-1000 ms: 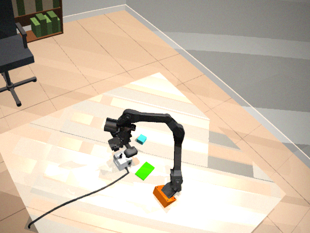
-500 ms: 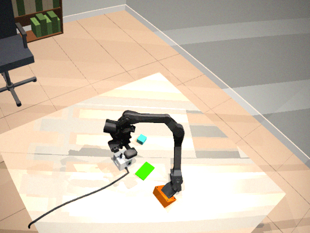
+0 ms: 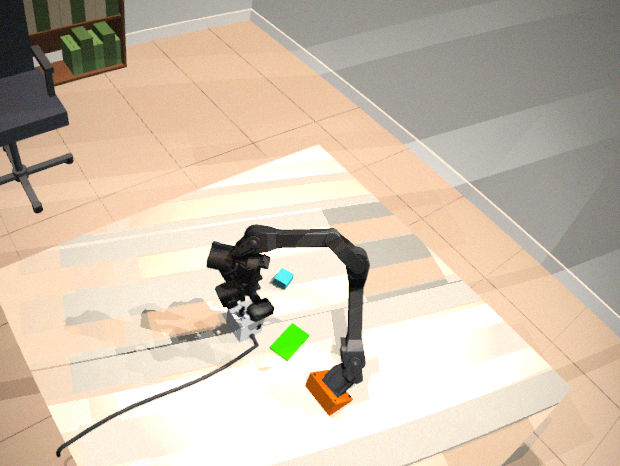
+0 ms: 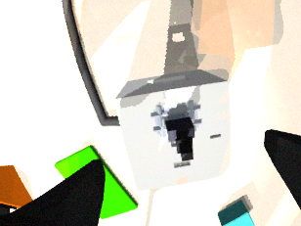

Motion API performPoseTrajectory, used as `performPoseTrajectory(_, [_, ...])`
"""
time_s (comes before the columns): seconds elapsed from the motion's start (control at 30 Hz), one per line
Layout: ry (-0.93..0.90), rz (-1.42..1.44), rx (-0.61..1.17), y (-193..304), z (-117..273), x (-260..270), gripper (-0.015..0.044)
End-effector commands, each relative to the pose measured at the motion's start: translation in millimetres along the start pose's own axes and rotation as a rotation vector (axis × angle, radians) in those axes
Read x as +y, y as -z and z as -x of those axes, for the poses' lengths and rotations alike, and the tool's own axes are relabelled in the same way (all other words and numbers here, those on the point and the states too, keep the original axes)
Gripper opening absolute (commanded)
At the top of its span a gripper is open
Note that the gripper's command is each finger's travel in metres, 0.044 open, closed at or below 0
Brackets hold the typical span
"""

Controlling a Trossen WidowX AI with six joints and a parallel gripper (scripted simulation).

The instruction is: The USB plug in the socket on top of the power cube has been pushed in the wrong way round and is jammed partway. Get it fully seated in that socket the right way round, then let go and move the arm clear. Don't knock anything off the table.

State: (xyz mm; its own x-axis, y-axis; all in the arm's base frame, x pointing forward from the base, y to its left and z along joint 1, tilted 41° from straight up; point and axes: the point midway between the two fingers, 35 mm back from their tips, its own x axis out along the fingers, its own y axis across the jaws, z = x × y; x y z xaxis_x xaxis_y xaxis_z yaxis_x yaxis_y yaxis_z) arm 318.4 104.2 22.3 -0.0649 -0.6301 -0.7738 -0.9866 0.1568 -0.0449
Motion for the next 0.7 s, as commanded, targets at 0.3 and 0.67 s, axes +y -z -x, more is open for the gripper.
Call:
performPoseTrajectory(0.3, [-0.001,0.0,0.001,0.2,-5.1,0.2,0.0387])
performPoseTrajectory(0.67, [-0.001,0.0,0.001,0.2,-5.1,0.2,0.0099])
